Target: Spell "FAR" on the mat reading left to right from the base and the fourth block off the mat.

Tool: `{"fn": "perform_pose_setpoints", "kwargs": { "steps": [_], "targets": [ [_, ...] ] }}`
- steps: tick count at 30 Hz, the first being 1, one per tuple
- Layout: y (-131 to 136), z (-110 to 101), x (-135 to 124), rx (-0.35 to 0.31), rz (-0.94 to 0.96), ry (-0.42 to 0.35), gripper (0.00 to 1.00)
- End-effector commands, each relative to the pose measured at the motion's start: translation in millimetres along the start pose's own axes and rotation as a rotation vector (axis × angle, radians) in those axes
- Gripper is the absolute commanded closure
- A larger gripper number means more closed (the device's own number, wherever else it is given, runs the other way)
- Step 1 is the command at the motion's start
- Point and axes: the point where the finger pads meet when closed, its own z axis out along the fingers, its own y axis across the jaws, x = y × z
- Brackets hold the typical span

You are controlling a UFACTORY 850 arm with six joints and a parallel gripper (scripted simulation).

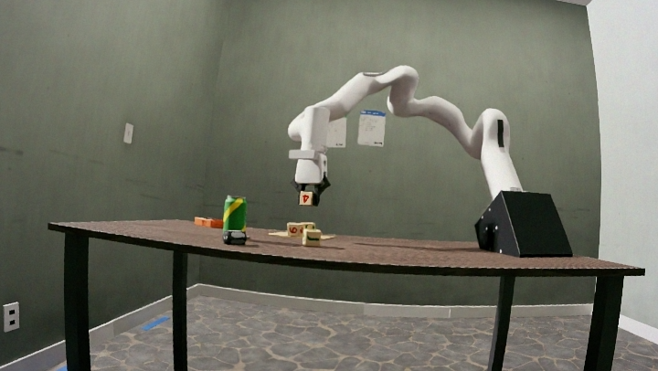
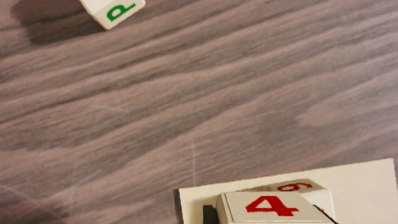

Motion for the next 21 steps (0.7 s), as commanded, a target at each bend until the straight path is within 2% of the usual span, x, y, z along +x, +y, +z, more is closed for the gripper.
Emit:
{"fn": "perform_pose_setpoints", "kwargs": {
  "steps": [1,5,8,21],
  "targets": [
    [38.3,2.5,-46.7,0.012,-0.098,-0.014,0.56],
    [56.3,4.6,-75.9,0.011,-0.15,-0.025,0.56],
    [62.6,5.3,-86.8,0.012,-0.169,-0.03,0.56],
    [64.2,5.5,-89.7,0.012,-0.174,-0.031,0.56]
  ]
}}
